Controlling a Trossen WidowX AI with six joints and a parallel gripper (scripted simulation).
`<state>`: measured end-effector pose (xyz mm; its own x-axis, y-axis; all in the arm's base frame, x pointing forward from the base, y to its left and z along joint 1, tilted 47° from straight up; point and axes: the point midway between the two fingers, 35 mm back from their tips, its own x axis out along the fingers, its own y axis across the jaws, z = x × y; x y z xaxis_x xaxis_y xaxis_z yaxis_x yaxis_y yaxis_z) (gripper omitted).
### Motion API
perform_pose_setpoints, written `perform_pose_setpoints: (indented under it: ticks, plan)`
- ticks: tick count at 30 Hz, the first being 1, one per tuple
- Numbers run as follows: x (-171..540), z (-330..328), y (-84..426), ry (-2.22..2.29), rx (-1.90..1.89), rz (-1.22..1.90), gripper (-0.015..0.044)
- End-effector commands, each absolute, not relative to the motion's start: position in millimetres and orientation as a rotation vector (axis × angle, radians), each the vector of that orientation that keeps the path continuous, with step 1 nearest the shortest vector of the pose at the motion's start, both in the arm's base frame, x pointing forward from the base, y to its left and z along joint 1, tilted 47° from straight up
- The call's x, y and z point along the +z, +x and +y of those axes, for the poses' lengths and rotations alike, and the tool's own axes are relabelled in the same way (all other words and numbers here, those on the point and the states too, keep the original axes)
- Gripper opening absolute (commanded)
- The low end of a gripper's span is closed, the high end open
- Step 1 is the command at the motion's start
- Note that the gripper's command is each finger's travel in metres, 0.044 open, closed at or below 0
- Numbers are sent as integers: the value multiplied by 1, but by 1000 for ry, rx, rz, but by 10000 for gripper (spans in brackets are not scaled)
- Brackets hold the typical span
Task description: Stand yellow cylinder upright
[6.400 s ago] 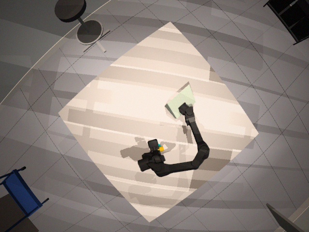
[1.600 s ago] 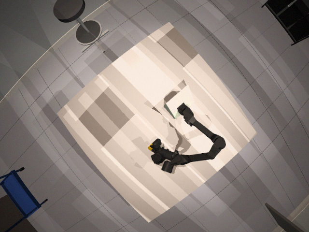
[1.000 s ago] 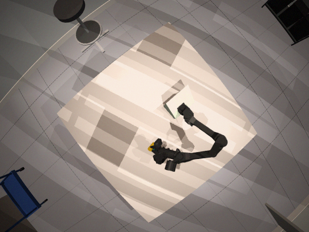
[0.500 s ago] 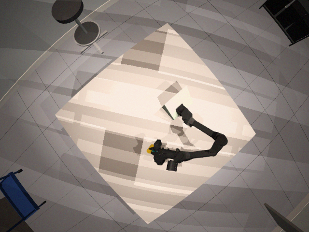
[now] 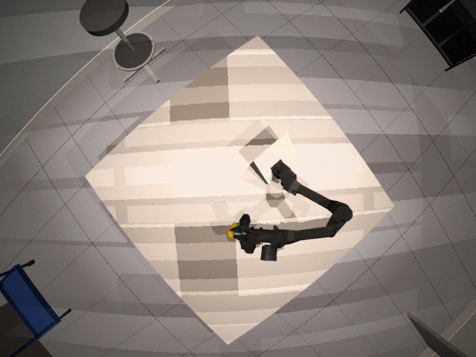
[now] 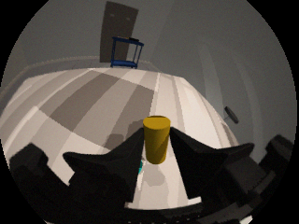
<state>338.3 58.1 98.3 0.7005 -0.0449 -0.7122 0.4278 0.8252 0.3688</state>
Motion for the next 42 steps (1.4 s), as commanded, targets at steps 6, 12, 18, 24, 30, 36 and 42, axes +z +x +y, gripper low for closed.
perform_pose_setpoints:
  ticks: [6, 12, 18, 24, 30, 36, 42]
  plan:
    - [104, 57, 336, 578, -298, 683, 105]
    - [107, 57, 335, 595, -306, 640, 105]
    - [109, 57, 333, 614, -314, 598, 105]
    - [112, 57, 331, 634, -321, 555, 105]
    - [116, 57, 328, 656, -327, 512, 105]
    - [119, 57, 326, 679, -333, 470, 105]
    - [122, 56, 323, 703, -337, 427, 105]
